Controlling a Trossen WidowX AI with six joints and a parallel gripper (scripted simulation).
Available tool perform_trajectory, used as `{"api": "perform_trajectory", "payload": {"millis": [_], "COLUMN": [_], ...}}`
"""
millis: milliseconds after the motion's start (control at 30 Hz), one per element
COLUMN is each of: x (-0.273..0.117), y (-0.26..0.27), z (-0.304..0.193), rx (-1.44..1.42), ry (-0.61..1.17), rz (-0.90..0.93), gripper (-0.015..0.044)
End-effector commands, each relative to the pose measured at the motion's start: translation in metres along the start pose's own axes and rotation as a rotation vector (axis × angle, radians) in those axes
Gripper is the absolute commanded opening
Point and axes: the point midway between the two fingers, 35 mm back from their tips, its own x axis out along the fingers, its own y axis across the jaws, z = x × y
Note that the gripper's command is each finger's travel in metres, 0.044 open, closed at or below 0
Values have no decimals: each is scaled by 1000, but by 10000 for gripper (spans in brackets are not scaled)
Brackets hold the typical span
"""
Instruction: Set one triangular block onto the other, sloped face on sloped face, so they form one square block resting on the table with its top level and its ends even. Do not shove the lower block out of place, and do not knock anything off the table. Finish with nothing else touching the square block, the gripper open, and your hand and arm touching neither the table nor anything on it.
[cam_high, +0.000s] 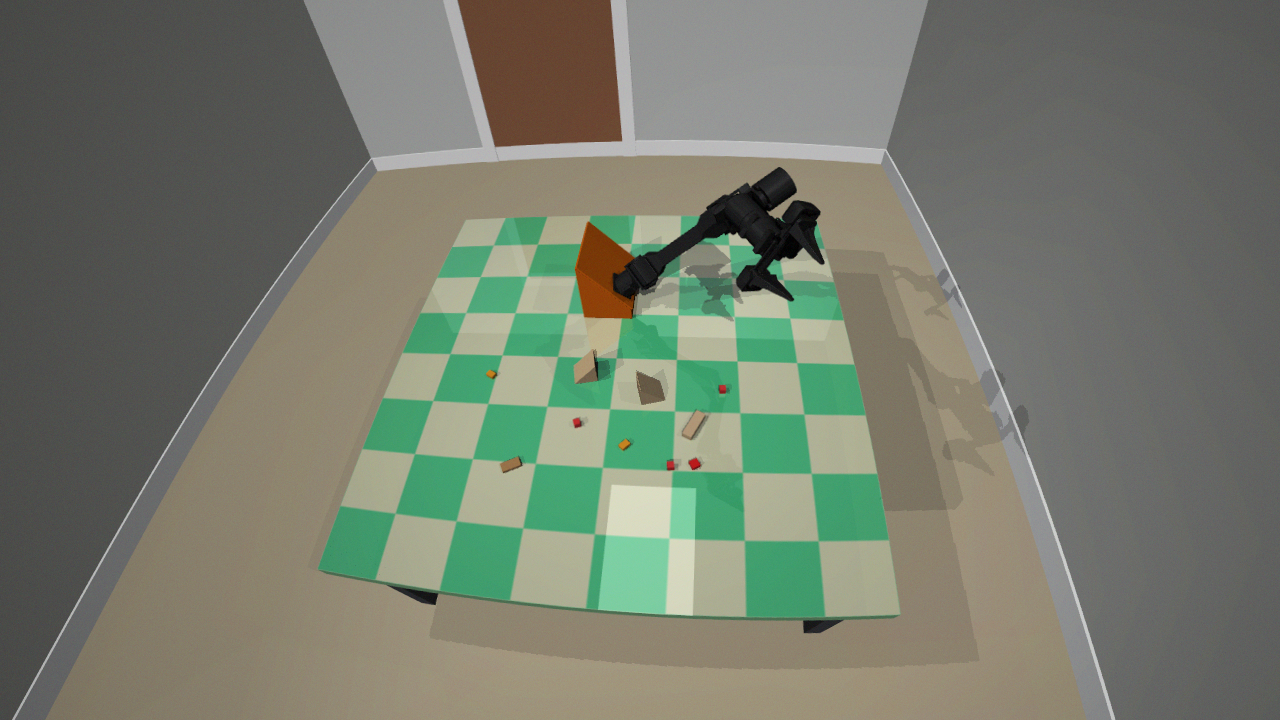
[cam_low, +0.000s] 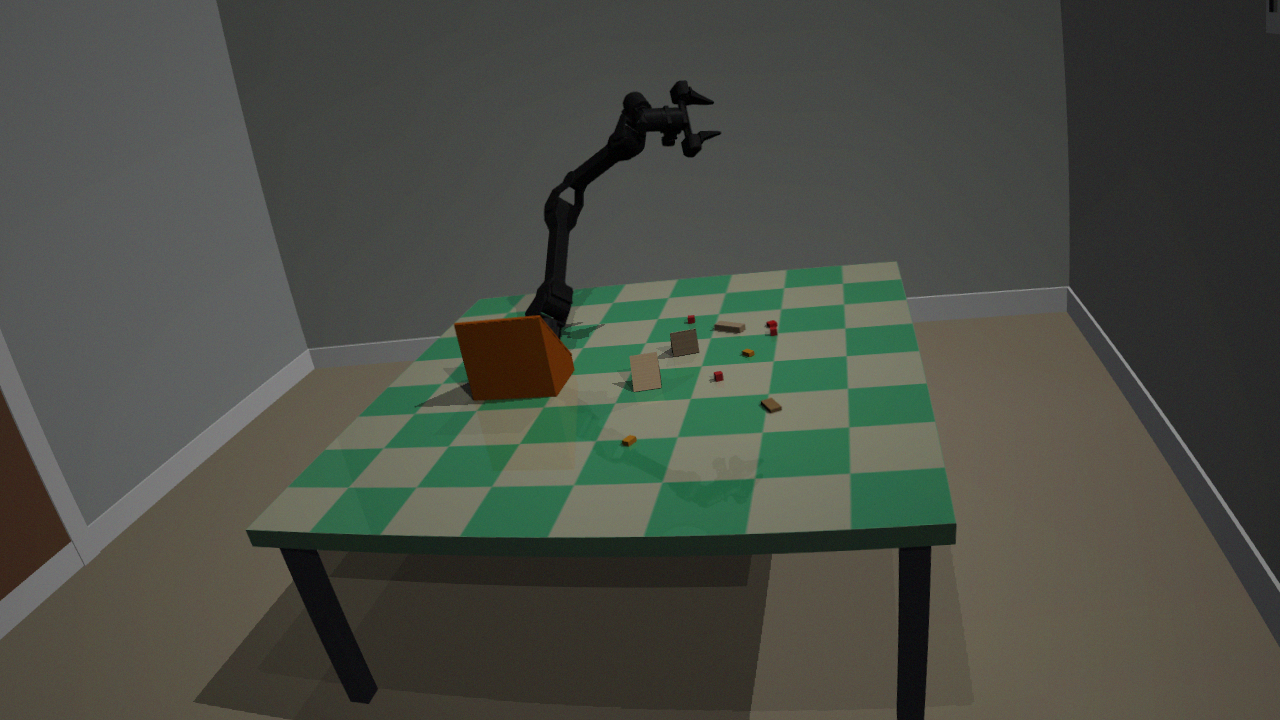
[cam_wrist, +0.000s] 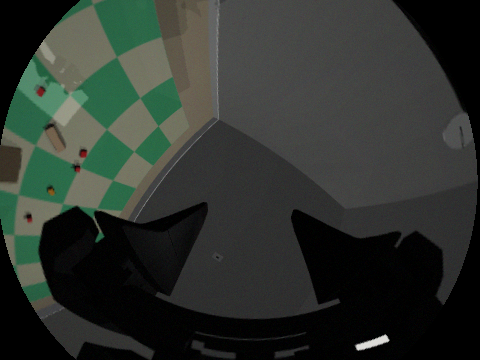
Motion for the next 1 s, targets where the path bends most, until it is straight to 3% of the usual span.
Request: {"api": "perform_trajectory", "payload": {"millis": [0,267,500,733,967], "x": [0,5,-13,-53,-107], "y": [2,104,216,326,412], "z": [-2,-77,-117,-119,-84], "rx": [2,81,171,292,469], "ry": [4,125,163,101,-75], "rz": [5,256,538,837,1109], "gripper": [426,440,440,440,440]}}
